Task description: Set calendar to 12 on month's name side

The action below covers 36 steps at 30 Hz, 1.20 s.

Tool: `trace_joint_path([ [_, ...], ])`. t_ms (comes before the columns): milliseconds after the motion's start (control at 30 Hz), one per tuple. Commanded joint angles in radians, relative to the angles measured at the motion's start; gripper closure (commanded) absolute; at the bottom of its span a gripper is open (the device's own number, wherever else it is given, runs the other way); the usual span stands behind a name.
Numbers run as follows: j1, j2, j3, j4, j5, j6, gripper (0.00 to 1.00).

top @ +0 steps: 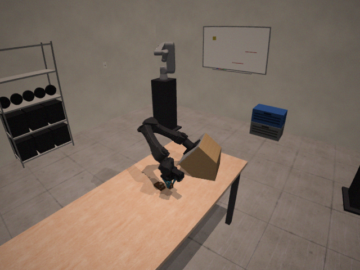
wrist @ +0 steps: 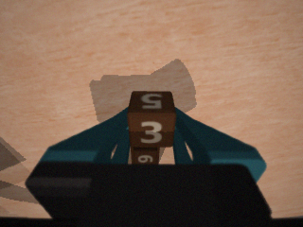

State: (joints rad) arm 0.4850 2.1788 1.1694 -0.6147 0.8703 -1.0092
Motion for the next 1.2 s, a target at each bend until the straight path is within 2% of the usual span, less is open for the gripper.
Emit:
trace_joint_path([
  [0, 0.061, -0.041, 0.058, -0.171, -0.017, 0.111, 0.73],
  [167, 0.080, -0.046, 0.075, -0.217, -0.020, 0.140, 0.73],
  [233, 0.083, -0.021, 0.079, -0.225, -0.021, 0.145, 0.73],
  [1167, 0.083, -0.023, 0.075, -0.218, -0.021, 0.143, 0.73],
])
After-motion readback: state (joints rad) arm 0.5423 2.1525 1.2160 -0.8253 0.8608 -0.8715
